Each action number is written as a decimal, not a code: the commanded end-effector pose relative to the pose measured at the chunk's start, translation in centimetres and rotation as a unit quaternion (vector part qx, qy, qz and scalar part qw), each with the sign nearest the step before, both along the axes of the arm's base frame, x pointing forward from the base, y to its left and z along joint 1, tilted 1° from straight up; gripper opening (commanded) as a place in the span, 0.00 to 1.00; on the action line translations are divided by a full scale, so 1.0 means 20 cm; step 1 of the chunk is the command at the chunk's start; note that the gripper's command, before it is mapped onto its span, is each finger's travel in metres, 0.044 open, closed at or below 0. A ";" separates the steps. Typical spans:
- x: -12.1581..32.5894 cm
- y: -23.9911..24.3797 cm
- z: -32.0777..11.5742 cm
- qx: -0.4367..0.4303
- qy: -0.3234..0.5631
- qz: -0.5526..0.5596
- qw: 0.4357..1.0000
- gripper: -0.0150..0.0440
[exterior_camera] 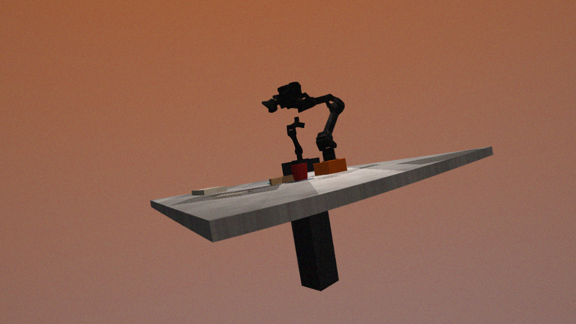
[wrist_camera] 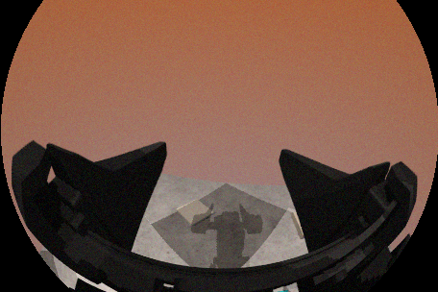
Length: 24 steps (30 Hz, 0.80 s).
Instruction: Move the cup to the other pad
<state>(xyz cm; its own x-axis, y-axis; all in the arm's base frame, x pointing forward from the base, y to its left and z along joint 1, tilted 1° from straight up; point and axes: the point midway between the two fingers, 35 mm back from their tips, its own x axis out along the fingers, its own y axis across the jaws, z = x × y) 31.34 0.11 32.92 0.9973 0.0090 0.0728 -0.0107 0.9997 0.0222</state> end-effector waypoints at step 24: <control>-0.28 0.24 -1.27 0.404 0.599 -0.383 0.576 0.50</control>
